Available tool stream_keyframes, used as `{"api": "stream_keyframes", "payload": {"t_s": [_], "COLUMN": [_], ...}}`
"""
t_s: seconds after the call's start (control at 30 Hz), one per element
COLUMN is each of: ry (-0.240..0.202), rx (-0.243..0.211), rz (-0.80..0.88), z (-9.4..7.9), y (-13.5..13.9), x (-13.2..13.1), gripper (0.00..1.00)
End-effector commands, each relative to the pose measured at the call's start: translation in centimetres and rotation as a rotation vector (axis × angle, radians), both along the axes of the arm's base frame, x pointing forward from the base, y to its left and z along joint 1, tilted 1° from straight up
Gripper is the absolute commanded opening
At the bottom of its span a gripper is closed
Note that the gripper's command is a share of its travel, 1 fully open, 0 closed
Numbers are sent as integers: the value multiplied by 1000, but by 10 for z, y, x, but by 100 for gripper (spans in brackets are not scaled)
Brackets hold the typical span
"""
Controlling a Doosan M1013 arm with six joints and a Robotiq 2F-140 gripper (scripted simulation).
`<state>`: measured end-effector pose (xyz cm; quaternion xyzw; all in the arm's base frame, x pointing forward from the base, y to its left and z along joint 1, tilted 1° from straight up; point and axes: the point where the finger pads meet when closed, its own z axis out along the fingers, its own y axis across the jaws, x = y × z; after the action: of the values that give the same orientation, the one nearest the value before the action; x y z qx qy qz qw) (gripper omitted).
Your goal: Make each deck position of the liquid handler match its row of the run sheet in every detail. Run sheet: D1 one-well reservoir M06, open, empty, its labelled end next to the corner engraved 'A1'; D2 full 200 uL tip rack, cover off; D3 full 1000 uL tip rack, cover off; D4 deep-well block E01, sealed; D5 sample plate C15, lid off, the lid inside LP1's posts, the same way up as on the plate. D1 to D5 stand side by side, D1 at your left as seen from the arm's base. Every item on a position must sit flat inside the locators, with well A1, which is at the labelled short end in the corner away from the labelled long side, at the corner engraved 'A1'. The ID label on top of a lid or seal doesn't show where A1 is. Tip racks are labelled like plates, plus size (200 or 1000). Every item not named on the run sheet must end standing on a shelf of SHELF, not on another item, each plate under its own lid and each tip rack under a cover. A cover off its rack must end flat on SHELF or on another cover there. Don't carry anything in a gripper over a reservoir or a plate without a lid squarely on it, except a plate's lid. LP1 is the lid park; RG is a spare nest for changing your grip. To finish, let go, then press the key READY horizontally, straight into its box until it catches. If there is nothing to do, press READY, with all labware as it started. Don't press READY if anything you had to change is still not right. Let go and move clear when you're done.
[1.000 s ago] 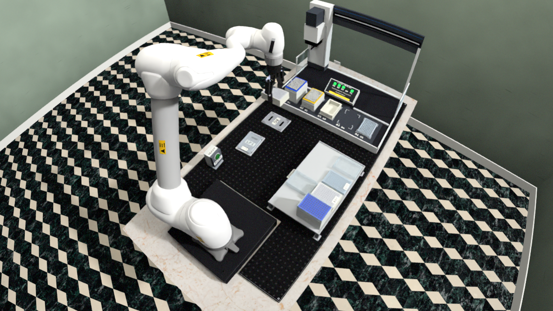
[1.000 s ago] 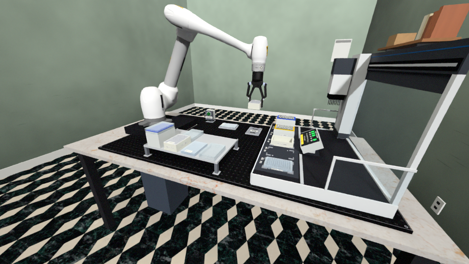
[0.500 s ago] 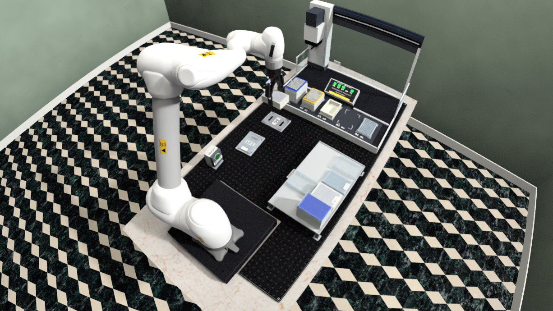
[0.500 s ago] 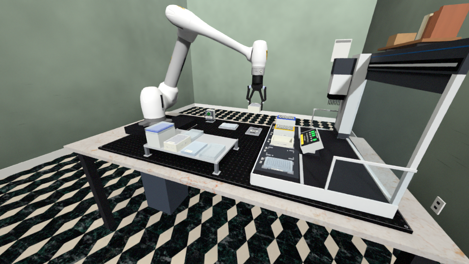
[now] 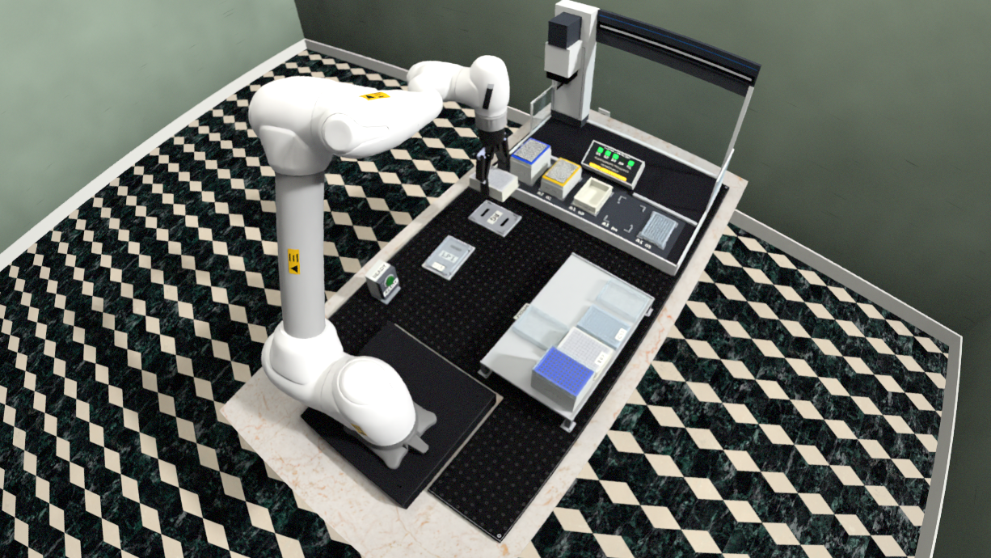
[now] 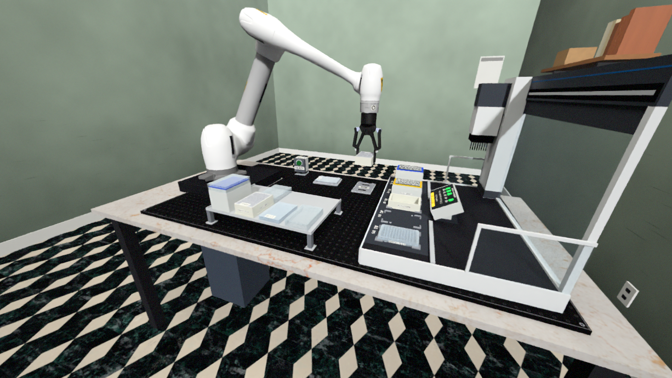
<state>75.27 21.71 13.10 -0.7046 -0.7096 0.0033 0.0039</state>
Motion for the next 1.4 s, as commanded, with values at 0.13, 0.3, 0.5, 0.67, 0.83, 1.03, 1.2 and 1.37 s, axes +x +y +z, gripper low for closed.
{"api": "stream_keyframes", "payload": {"t_s": [0.13, 0.3, 0.5, 0.67, 0.83, 1.03, 1.2, 1.37], "ry": [-2, -2, -2, -2, -2, -2, -2, -2], "rx": [1, 1, 1, 1, 1, 1, 1, 1], "rz": [0, 0, 0, 0, 0, 0, 0, 0], "z": [-7, -16, -26, -31, -39, -49, -54, -62], "y": [0, 0, 0, 0, 0, 0, 0, 0], "x": [0, 0, 0, 0, 0, 0, 0, 0], "gripper": [10, 10, 10, 10, 10, 10, 10, 10]}}
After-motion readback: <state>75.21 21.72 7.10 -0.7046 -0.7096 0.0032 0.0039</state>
